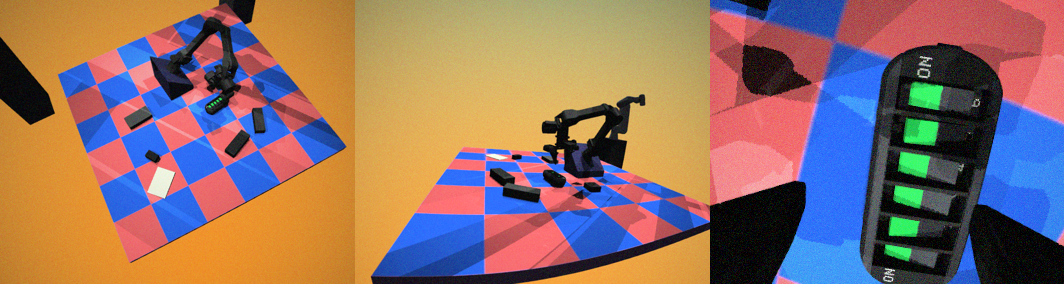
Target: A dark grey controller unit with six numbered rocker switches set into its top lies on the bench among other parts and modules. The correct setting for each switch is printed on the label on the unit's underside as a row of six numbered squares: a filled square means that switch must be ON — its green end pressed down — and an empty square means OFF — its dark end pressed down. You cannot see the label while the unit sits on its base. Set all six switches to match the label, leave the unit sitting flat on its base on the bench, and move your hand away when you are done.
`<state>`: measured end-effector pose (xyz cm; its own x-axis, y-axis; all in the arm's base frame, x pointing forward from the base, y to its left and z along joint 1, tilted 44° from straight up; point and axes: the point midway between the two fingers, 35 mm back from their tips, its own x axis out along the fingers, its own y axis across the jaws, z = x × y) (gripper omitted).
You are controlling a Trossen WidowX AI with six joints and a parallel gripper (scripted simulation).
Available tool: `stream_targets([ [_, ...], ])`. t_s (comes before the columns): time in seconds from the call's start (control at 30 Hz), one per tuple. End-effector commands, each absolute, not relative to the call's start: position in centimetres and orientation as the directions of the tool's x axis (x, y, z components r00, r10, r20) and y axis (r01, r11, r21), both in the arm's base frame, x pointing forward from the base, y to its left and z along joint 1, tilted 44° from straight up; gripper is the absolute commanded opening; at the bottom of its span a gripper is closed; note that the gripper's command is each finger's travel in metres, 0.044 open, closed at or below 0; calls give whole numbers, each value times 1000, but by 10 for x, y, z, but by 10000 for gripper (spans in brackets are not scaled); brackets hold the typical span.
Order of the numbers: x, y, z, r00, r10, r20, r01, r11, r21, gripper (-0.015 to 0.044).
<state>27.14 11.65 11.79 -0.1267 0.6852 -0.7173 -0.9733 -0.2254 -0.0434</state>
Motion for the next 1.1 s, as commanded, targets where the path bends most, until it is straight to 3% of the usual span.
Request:
stream_targets([
  [0.0, 289, 129, 121, -169, 672, -721, -968, -250, -6, 151],
  [0.2, 312, 153, 120, -242, 646, -724, -956, -286, 65, 0],
  [0.47, 335, 187, 117, -325, 614, -719, -926, -362, 109, 0],
  [1.07, 335, 205, 99, -327, 614, -719, -925, -364, 109, 0],
])
